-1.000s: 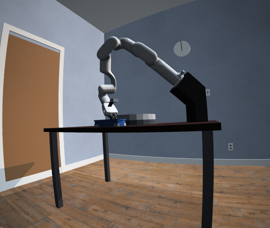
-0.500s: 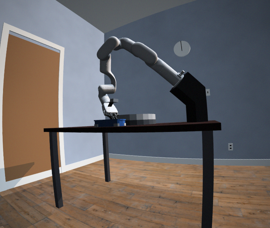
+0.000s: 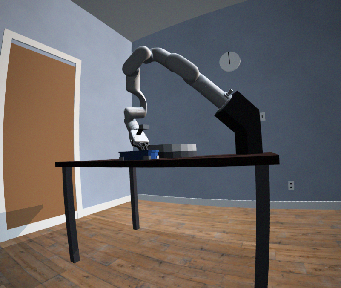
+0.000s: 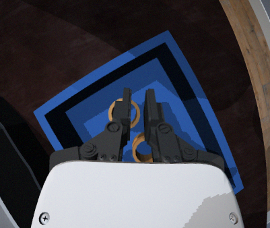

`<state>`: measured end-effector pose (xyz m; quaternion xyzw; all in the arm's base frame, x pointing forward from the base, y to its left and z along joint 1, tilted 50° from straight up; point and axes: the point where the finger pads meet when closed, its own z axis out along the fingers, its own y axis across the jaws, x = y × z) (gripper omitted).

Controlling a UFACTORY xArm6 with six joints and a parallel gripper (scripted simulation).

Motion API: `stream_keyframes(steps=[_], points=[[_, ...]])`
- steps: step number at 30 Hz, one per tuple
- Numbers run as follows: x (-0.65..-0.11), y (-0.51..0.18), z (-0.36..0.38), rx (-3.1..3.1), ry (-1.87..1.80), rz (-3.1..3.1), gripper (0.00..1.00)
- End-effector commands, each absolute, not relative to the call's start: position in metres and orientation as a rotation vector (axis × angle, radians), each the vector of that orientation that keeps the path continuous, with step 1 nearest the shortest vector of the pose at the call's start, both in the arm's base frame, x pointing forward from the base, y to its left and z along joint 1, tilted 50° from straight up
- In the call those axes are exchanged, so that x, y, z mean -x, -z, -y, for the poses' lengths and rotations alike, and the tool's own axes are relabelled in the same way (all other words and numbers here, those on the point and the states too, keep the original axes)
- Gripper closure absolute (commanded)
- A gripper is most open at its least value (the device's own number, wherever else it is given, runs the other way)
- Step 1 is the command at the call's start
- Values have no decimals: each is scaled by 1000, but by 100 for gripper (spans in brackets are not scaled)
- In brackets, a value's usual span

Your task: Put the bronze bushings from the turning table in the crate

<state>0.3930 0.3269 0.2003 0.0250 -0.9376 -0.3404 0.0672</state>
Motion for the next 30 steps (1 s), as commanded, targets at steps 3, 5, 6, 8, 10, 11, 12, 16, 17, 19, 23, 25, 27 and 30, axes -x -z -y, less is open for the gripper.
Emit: stream_keyframes(steps=[3,5,6,8,10,11,12,16,17,19,23,25,27,30], points=[[-391,-205,-324,-76,1028,2827,86],[-388,-208,-322,-76,1028,2827,86],[-387,-210,-320,-76,1028,2827,86],[-383,-214,-316,-76,1028,2827,86],[-379,-220,-312,-76,1028,2827,86],[-376,-223,-309,-76,1028,2827,86],[-374,-226,-307,-76,1028,2827,86],[-366,-235,-299,-76,1028,2827,86],[-366,-235,-299,-76,1028,2827,86],[-361,-241,-294,-76,1028,2827,86],[-353,-252,-285,-76,1028,2827,86],[-350,-256,-282,-76,1028,2827,86],[-347,-258,-279,-76,1028,2827,86],[-346,-260,-278,-76,1028,2827,86]])
